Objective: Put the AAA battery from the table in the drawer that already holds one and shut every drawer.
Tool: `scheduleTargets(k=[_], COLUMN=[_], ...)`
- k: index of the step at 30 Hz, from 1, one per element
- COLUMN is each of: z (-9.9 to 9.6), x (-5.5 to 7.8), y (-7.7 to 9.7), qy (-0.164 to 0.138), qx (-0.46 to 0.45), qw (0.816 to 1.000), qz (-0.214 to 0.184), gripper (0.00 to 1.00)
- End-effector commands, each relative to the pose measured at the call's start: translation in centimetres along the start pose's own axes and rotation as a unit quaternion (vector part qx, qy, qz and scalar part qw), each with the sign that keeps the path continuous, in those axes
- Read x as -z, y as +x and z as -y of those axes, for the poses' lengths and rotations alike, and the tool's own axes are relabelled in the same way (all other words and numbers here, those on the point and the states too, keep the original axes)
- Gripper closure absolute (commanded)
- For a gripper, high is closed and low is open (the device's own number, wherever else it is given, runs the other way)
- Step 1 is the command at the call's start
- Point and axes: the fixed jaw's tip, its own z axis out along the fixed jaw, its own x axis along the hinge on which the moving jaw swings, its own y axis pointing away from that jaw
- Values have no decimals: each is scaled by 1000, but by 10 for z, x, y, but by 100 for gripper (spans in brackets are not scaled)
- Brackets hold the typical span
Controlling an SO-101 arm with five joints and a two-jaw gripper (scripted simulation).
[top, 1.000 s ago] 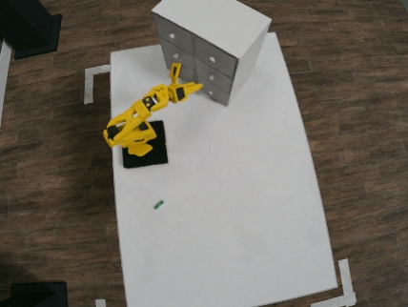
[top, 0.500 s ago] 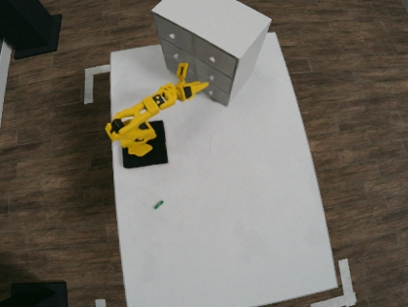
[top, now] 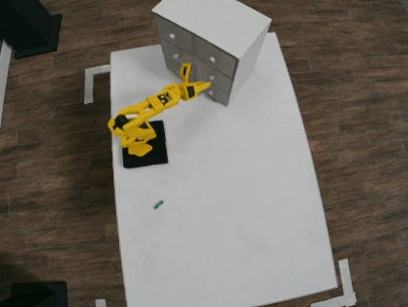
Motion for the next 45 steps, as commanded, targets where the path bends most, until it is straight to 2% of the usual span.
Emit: scheduleTargets(k=[1, 45], z=[-3, -8], x=[-1, -3], y=[0, 1], qy=[-6, -10], qx=[7, 8], qw=[1000, 1000], qz=[0, 3], gripper=[79, 79])
